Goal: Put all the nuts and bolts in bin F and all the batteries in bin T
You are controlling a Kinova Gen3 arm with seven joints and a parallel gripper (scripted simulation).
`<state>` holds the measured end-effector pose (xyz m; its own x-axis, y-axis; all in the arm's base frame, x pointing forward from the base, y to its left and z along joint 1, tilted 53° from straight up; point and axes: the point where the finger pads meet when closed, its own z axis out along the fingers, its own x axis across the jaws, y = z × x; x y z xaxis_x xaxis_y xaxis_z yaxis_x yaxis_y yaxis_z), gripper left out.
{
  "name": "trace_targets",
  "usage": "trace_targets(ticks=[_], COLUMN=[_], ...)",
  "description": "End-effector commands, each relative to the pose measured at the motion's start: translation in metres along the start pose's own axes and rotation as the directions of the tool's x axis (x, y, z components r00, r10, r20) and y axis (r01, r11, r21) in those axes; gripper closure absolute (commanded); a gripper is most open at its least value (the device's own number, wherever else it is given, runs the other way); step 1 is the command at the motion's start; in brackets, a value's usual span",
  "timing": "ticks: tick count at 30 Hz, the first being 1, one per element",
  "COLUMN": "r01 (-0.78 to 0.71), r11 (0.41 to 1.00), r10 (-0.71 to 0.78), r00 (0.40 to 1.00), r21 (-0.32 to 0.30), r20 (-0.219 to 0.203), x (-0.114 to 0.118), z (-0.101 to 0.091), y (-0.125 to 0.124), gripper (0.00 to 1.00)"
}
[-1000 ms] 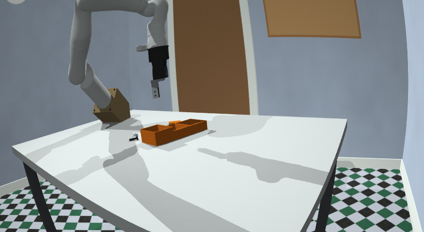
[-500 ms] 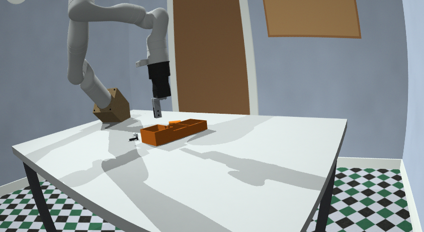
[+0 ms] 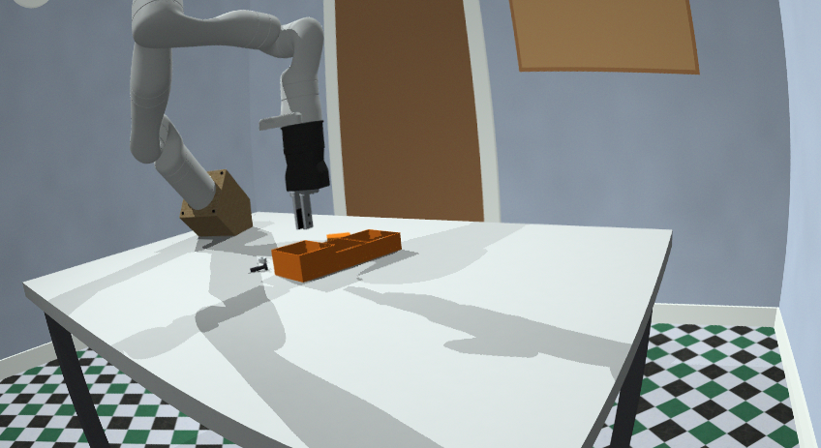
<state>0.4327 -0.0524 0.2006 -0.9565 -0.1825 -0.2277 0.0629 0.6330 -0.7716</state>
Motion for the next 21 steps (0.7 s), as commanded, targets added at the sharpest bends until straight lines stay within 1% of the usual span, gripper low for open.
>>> trace_targets(ticks=[1, 5, 7, 8, 11, 14, 17, 21], r01=[0.156, 0.330, 0.330, 0.446, 0.555, 0.659, 0.751, 0.853], r11=[0.988, 0.944, 0.944, 0.895, 0.831, 0.752, 0.660, 0.522], r10=[-0.156, -0.330, -0.330, -0.446, -0.556, -0.659, -0.751, -0.853], r00=[0.988, 0.944, 0.944, 0.895, 0.831, 0.752, 0.660, 0.522], r21=[-0.006, -0.007, -0.007, -0.010, -0.011, -0.012, -0.012, -0.011], r20=[-0.013, -0.011, -0.011, -0.013, -0.012, -0.010, -0.008, -0.004], x=[0.0003, 0.0003, 0.0003, 0.0003, 0.0002, 0.0003, 0.0003, 0.0003], z=[0.0020, 0.0020, 0.0020, 0.0021, 0.0020, 0.0020, 0.0020, 0.0020], y=[-0.0015, -0.0015, -0.0015, -0.0015, -0.0015, -0.0015, -0.0015, -0.0015], gripper=[0.69, 0.69, 0.69, 0.69, 0.69, 0.69, 0.69, 0.69])
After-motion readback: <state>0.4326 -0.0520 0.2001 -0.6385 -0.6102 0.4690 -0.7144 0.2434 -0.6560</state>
